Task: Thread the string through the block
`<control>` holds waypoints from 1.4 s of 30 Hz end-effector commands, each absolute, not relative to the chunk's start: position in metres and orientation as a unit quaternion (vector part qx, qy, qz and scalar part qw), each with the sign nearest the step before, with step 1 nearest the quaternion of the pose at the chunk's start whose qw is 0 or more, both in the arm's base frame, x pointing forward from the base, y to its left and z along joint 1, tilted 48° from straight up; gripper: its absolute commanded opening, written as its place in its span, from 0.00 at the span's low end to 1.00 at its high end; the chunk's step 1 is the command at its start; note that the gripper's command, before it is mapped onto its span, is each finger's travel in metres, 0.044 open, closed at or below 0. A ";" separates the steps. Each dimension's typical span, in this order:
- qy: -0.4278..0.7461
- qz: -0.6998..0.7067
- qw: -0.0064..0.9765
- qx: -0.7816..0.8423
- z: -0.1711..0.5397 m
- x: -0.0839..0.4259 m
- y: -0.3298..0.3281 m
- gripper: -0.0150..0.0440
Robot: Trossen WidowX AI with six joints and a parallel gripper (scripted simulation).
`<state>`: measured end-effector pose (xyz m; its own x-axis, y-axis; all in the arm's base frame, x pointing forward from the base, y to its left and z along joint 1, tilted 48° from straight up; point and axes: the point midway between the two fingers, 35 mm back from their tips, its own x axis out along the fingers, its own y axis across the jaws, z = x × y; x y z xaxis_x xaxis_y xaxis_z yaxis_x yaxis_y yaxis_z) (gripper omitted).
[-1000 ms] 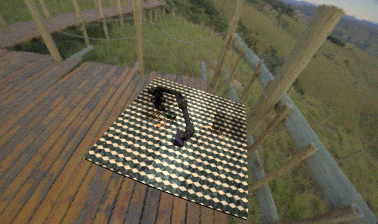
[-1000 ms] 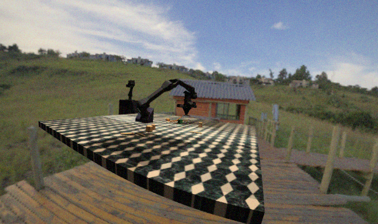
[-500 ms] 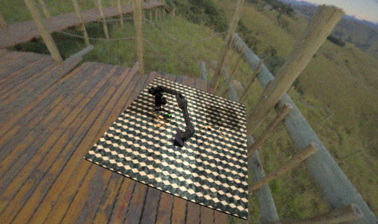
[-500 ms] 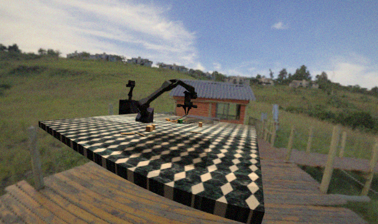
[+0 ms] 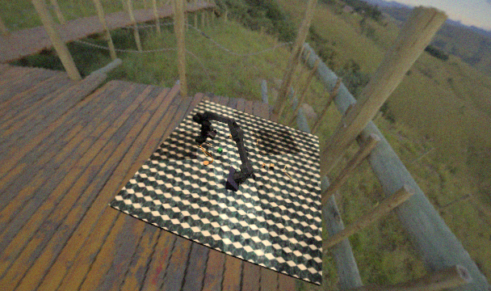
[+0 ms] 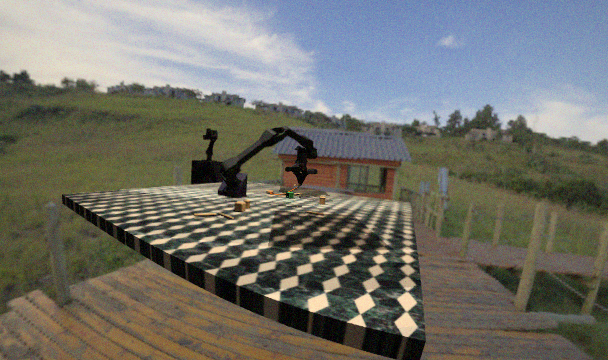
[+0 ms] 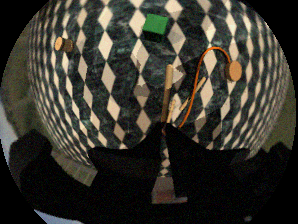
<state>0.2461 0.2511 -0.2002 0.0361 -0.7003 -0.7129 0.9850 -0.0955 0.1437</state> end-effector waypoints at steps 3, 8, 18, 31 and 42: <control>0.138 -0.679 0.597 0.405 -0.201 0.248 0.251 0.25; 0.137 -0.679 0.596 0.407 -0.201 0.248 0.251 0.25; 0.137 -0.678 0.596 0.407 -0.201 0.251 0.246 0.25; 0.137 -0.678 0.596 0.407 -0.202 0.261 0.231 0.25; 0.137 -0.678 0.596 0.407 -0.202 0.269 0.218 0.25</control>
<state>0.2652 0.2260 -0.2014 0.0442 -0.6931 -0.7195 0.9186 -0.2549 0.3020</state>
